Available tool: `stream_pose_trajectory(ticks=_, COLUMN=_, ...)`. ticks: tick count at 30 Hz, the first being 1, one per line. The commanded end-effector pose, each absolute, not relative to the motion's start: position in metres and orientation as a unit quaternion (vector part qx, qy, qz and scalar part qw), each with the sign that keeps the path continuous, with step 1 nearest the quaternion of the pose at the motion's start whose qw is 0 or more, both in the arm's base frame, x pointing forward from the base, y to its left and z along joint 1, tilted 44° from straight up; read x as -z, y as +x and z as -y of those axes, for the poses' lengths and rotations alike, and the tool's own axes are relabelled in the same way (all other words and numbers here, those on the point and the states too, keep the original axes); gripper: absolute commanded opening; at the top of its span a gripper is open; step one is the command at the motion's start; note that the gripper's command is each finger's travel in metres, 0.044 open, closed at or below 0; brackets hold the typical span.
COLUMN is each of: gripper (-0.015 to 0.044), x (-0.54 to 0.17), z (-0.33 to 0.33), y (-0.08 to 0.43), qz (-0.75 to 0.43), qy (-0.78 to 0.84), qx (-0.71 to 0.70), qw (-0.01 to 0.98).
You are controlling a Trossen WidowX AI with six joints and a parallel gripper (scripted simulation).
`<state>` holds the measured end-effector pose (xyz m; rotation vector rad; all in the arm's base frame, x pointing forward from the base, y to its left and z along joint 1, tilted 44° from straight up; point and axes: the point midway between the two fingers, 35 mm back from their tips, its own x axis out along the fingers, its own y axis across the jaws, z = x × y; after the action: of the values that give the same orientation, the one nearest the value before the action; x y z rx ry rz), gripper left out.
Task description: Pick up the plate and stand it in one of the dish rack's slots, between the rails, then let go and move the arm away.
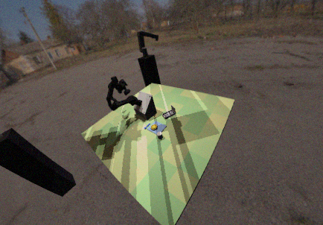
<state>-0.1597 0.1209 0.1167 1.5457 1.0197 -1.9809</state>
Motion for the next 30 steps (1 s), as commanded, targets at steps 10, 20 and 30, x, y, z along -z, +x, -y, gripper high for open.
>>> stream_pose_trajectory(ticks=10, gripper=0.04, x=-0.11, z=-0.151, y=-0.135, qz=-0.303, qy=0.609, qx=0.718, qw=0.147)
stream_pose_trajectory(ticks=20, gripper=0.04, x=-0.104, z=-0.188, y=-0.099, qz=-0.19, qy=0.668, qx=0.719, qw=0.032)
stream_pose_trajectory(ticks=30, gripper=0.04, x=-0.093, z=-0.212, y=-0.054, qz=-0.083, qy=0.703, qx=0.702, qw=-0.071)
